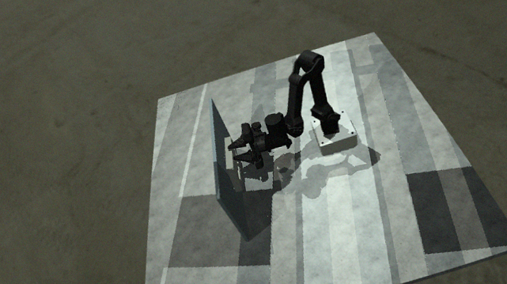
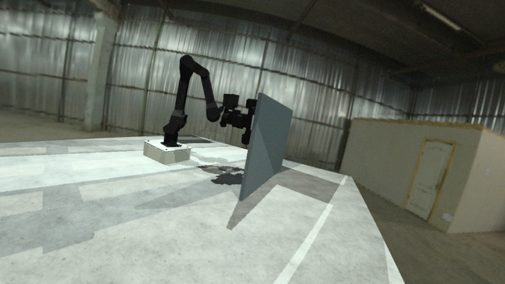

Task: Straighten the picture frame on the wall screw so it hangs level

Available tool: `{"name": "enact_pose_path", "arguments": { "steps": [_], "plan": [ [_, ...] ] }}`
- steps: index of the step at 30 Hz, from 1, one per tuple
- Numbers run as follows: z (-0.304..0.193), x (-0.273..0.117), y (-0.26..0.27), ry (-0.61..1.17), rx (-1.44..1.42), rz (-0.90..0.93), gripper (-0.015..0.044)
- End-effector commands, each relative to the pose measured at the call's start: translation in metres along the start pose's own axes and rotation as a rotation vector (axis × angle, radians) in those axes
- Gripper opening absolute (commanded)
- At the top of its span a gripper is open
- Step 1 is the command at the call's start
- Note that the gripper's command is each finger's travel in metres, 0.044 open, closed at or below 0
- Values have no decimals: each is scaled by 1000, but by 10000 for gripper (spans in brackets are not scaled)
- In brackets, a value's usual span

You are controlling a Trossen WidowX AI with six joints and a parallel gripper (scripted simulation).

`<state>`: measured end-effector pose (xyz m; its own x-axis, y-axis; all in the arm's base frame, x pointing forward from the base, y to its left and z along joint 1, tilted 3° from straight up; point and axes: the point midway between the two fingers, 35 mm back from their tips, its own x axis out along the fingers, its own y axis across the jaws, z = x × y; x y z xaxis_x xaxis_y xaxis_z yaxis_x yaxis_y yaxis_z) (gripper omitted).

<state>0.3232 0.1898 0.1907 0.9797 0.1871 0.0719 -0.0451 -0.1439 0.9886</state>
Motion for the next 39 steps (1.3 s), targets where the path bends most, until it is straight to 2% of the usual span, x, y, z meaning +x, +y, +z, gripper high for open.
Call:
{"name": "enact_pose_path", "arguments": {
  "steps": [1,37,39],
  "plan": [
    [0,8,0,3,4,1,260],
    [-1,10,0,3,4,1,260],
    [-1,10,0,3,4,1,247]
  ]
}}
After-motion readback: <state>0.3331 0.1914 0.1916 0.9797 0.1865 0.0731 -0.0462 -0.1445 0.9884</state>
